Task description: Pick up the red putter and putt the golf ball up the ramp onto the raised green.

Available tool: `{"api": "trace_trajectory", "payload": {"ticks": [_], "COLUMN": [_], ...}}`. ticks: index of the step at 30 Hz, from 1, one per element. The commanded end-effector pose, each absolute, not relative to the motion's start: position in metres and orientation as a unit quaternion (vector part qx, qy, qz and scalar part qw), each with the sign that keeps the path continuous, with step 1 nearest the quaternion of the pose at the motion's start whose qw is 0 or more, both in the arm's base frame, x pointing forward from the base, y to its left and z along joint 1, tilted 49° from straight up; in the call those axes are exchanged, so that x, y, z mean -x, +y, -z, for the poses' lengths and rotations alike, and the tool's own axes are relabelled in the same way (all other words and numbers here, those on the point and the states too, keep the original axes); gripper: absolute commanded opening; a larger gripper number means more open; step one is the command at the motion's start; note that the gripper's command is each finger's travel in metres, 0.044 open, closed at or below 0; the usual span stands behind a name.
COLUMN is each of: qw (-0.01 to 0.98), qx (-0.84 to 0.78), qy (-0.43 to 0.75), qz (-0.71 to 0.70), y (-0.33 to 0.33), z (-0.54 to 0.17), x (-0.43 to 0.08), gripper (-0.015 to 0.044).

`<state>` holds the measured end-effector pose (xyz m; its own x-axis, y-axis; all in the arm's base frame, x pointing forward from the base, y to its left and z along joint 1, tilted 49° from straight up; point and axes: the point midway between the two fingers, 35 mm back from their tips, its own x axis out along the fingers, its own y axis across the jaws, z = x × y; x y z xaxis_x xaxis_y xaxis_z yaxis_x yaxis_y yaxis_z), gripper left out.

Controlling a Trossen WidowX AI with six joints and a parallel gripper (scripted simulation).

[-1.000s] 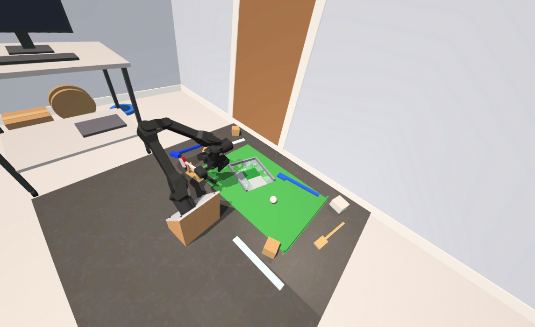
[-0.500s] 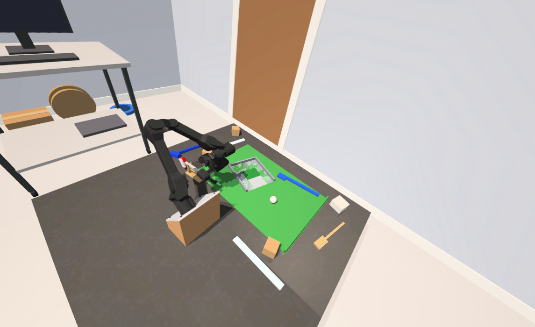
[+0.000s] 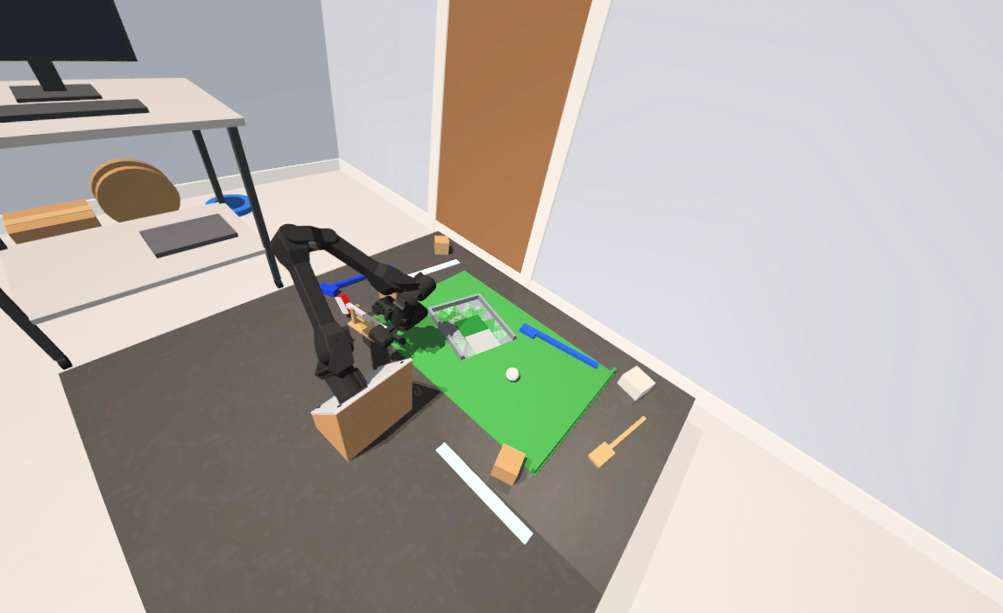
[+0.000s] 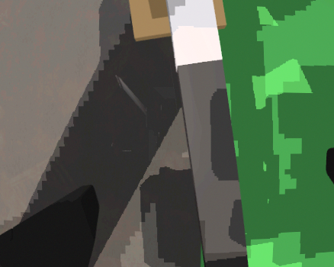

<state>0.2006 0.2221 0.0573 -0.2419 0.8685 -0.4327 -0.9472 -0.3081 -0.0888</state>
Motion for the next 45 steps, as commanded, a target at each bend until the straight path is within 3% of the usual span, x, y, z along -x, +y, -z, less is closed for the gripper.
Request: {"api": "trace_trajectory", "payload": {"ticks": [1, 17, 32, 38, 45], "qw": [0.581, 0.581, 0.581, 0.581, 0.580], "qx": [0.205, 0.205, 0.205, 0.206, 0.211], "qy": [0.099, 0.099, 0.094, 0.095, 0.099], "qz": [-0.782, -0.782, -0.782, -0.782, -0.780], "y": [0.224, 0.240, 0.239, 0.238, 0.224], "z": [-0.054, -0.040, -0.043, -0.043, -0.051], "x": [-0.200, -0.195, -0.197, -0.197, -0.205], "gripper": [0.0440, 0.0440, 0.0046, 0.0000, 0.0000]}}
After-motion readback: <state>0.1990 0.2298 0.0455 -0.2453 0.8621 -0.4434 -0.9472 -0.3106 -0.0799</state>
